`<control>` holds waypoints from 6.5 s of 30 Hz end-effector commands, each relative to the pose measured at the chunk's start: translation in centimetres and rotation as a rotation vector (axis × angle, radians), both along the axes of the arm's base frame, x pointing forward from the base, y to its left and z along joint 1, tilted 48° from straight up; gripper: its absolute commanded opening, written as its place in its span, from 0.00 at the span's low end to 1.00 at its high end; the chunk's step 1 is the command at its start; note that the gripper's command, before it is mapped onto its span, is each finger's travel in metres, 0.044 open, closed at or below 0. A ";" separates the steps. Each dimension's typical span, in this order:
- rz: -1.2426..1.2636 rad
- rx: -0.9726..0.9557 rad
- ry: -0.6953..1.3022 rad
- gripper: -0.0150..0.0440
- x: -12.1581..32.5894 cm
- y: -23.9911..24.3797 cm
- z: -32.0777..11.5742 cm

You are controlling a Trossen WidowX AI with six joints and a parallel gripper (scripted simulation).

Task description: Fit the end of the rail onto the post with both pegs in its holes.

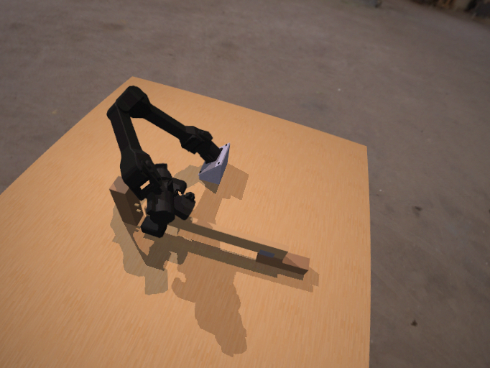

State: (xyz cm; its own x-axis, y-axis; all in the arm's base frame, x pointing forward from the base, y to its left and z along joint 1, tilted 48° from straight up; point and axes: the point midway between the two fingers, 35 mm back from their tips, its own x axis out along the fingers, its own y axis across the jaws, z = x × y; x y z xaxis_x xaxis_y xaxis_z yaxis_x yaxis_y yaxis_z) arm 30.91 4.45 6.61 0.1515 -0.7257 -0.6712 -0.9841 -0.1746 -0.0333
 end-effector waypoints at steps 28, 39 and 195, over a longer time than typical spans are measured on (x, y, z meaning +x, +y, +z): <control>0.004 0.000 0.001 0.25 0.1 -0.7 0.8; 0.004 0.000 0.001 0.25 0.1 -0.9 1.1; 0.004 -0.001 0.001 0.25 0.3 -1.6 2.2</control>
State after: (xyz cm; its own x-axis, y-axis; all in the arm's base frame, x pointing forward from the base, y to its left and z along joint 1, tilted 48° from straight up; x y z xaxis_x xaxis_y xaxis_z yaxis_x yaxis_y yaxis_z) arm 31.10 2.73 8.66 0.1467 -0.7224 -0.6758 -0.9846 -0.1726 -0.0292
